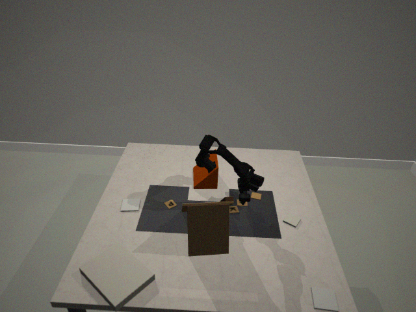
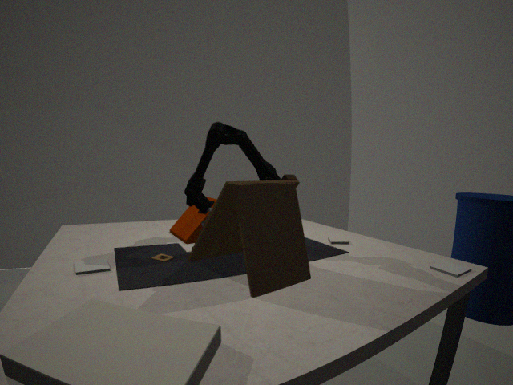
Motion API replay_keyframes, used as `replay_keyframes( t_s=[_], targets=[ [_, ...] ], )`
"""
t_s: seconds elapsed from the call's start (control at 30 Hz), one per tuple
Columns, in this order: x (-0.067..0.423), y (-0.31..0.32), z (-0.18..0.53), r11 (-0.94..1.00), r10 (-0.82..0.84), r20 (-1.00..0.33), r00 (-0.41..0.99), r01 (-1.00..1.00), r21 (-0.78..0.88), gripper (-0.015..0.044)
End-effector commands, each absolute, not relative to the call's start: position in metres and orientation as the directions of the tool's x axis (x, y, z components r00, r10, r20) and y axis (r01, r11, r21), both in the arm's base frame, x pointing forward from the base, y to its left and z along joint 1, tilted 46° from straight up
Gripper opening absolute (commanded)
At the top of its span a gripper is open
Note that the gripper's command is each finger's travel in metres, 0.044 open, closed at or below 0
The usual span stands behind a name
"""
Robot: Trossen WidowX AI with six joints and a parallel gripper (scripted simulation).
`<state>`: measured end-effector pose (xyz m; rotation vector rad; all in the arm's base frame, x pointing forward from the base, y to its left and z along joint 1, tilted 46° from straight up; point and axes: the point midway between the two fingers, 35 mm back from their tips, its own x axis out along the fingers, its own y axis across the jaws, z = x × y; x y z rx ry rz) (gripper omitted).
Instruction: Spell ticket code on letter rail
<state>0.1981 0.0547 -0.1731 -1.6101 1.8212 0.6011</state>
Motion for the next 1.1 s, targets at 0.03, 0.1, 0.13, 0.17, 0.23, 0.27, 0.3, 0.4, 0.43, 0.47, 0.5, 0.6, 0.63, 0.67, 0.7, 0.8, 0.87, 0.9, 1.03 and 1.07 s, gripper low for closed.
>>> replay_keyframes(
  t_s=[0.03, 0.1, 0.13, 0.17, 0.23, 0.27, 0.3, 0.4, 0.43, 0.47, 0.5, 0.6, 0.63, 0.67, 0.7, 0.8, 0.87, 0.9, 1.03, 1.07],
  targets=[
    [0.198, 0.052, -0.175, 0.145, -0.703, -0.709, -0.057, -0.987, -0.065, 0.0340],
    [0.198, 0.050, -0.177, 0.145, -0.703, -0.709, -0.057, -0.987, -0.065, 0.0340],
    [0.198, 0.049, -0.178, 0.145, -0.703, -0.709, -0.057, -0.987, -0.065, 0.0340],
    [0.198, 0.048, -0.179, 0.145, -0.703, -0.709, -0.057, -0.987, -0.065, 0.0340],
    [0.197, 0.046, -0.181, 0.145, -0.703, -0.709, -0.057, -0.987, -0.065, 0.0340],
    [0.197, 0.045, -0.183, 0.145, -0.703, -0.709, -0.057, -0.987, -0.065, 0.0340],
    [0.197, 0.044, -0.184, 0.145, -0.703, -0.709, -0.057, -0.987, -0.065, 0.0340],
    [0.197, 0.041, -0.186, 0.145, -0.704, -0.708, -0.057, -0.987, -0.065, 0.0340],
    [0.197, 0.041, -0.186, 0.145, -0.704, -0.708, -0.057, -0.987, -0.065, 0.0340],
    [0.197, 0.041, -0.186, 0.145, -0.704, -0.708, -0.057, -0.987, -0.065, 0.0340],
    [0.197, 0.041, -0.186, 0.145, -0.704, -0.708, -0.057, -0.987, -0.065, 0.0340],
    [0.197, 0.041, -0.186, 0.145, -0.704, -0.708, -0.057, -0.987, -0.065, 0.0340],
    [0.197, 0.041, -0.186, 0.145, -0.704, -0.708, -0.057, -0.987, -0.065, 0.0340],
    [0.197, 0.041, -0.186, 0.145, -0.704, -0.708, -0.057, -0.987, -0.065, 0.0340],
    [0.197, 0.041, -0.186, 0.145, -0.704, -0.708, -0.057, -0.987, -0.065, 0.0340],
    [0.197, 0.041, -0.186, 0.145, -0.704, -0.708, -0.057, -0.987, -0.065, 0.0340],
    [0.197, 0.041, -0.186, 0.145, -0.704, -0.708, -0.057, -0.987, -0.065, 0.0340],
    [0.197, 0.041, -0.186, 0.145, -0.704, -0.708, -0.057, -0.987, -0.065, 0.0340],
    [0.197, 0.041, -0.186, 0.145, -0.704, -0.708, -0.057, -0.987, -0.065, 0.0340],
    [0.197, 0.041, -0.186, 0.145, -0.704, -0.708, -0.057, -0.987, -0.065, 0.0340]
  ],
)
